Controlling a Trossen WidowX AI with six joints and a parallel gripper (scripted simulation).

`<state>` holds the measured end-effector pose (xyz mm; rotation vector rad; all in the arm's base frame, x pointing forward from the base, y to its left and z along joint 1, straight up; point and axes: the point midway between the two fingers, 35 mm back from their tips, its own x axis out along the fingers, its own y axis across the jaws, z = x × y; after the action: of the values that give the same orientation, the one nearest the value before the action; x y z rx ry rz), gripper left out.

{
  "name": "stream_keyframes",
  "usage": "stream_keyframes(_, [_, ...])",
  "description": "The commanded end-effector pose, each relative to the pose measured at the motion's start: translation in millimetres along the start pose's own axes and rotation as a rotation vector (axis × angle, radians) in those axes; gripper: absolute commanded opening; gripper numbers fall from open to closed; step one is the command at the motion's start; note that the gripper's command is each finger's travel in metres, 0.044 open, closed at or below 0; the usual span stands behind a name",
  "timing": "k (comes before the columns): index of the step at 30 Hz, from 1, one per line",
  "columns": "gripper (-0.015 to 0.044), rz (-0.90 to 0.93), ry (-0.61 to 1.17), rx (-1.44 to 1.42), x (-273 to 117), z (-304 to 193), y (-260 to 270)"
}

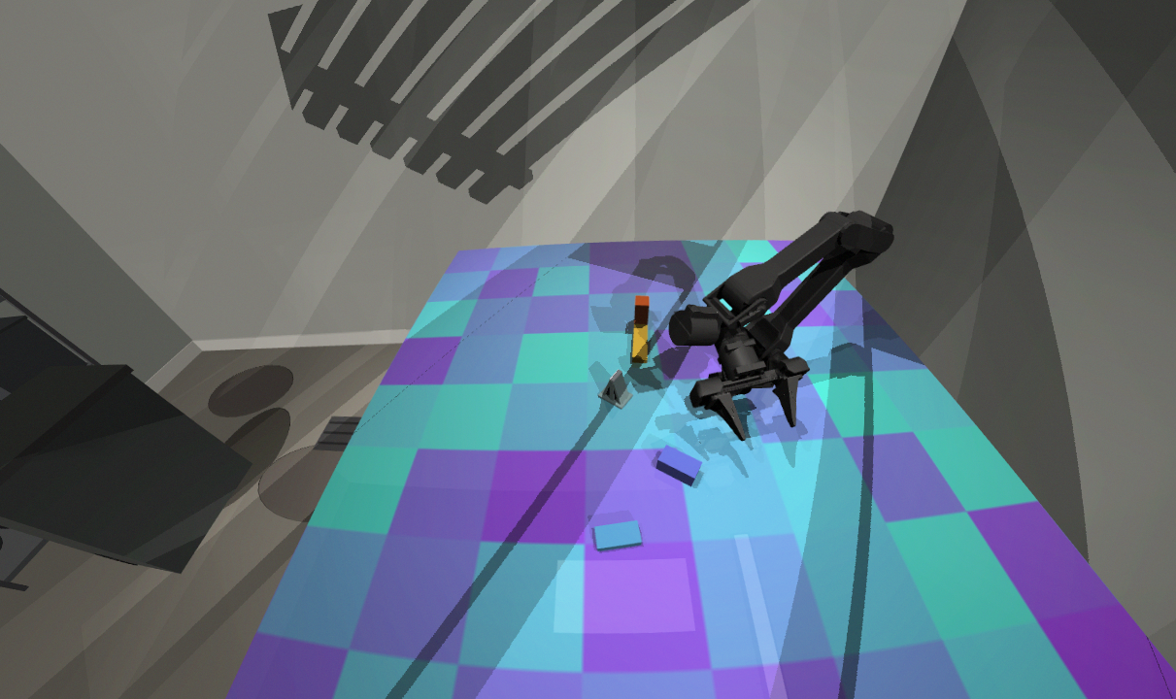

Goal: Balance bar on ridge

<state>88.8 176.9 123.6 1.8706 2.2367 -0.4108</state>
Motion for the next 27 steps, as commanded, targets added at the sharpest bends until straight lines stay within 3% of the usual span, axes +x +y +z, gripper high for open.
stream_keyframes(1, [0.0374, 0.001, -0.001, -0.004, -0.2, 0.0, 0.4])
stream_keyframes(4, [0.0315, 0.021, -0.021, -0.064, -2.7, -0.1, 6.0])
stream_keyframes(27, [0.0315, 0.124, -0.28, -0.639, -37.2, 2.7, 56.4])
